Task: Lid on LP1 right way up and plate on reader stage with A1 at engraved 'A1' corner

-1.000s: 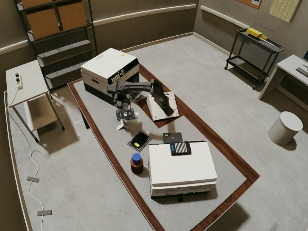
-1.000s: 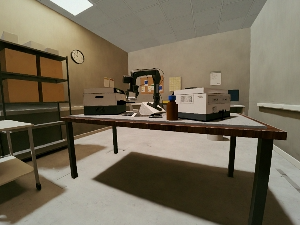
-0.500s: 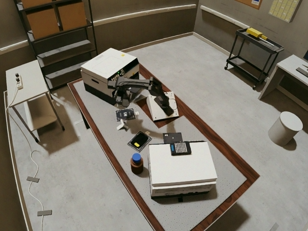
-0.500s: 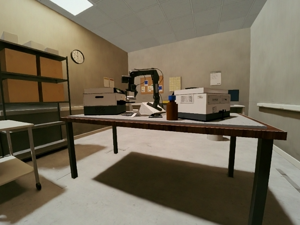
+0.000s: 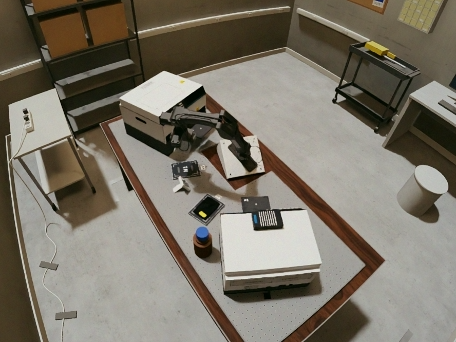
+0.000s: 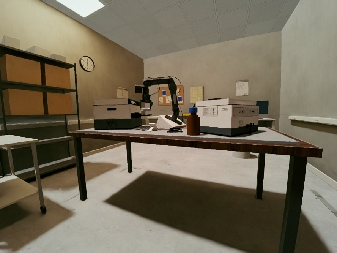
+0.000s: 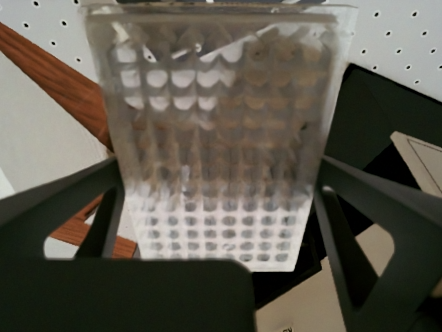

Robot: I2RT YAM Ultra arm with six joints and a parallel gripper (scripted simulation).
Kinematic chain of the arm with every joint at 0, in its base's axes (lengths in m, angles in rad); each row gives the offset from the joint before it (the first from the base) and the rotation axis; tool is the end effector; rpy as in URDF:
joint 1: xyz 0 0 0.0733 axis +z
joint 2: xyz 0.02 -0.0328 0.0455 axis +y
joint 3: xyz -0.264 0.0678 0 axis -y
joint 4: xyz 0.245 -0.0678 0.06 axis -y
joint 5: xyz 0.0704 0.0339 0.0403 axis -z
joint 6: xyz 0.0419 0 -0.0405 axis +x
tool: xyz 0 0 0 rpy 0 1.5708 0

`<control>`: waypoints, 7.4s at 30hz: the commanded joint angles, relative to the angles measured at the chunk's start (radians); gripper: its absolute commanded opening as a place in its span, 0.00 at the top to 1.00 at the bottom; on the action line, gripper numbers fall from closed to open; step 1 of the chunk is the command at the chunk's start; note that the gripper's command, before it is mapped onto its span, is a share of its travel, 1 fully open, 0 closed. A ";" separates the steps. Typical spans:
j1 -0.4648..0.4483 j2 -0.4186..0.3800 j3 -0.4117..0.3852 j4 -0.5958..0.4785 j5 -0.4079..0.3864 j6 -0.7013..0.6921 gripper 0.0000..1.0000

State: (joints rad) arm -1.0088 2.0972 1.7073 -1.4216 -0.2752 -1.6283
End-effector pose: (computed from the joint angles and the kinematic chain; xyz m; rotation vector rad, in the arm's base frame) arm 0.2106 -0.3111 0.2019 -0.8387 2.7799 0.4403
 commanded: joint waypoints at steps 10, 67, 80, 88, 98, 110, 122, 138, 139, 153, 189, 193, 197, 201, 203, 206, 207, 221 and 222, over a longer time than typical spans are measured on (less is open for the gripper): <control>-0.113 0.003 0.058 -0.042 -0.002 -0.052 0.14; -0.477 0.203 0.125 -0.115 -0.003 -0.182 0.14; -0.568 0.246 0.137 -0.127 -0.004 -0.192 0.14; -0.603 0.252 0.144 -0.125 0.024 -0.231 0.14; -0.602 0.251 0.148 -0.126 0.016 -0.236 0.14; -0.590 0.251 0.130 -0.115 0.019 -0.229 0.14; -0.588 0.251 0.131 -0.116 0.018 -0.229 0.14; -0.571 0.223 0.030 -0.032 0.004 -0.211 0.14; -0.573 0.223 0.025 -0.027 0.004 -0.210 0.14; -0.567 0.219 -0.038 0.035 -0.002 -0.197 0.14; -0.539 0.238 -0.148 0.162 -0.005 -0.178 0.14; -0.539 0.238 -0.147 0.161 -0.005 -0.178 0.14; -0.539 0.238 -0.146 0.160 -0.005 -0.178 0.14; -0.539 0.237 -0.146 0.159 -0.004 -0.178 0.14; -0.539 0.237 -0.146 0.159 -0.004 -0.178 0.14; -0.539 0.237 -0.145 0.158 -0.004 -0.177 0.14; -0.539 0.237 -0.144 0.158 -0.004 -0.177 0.14; -0.550 0.217 -0.123 0.149 -0.012 -0.171 0.14; -0.550 0.217 -0.123 0.148 -0.012 -0.171 0.14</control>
State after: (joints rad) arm -1.5436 2.3466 1.5490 -1.2667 -0.2703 -1.8095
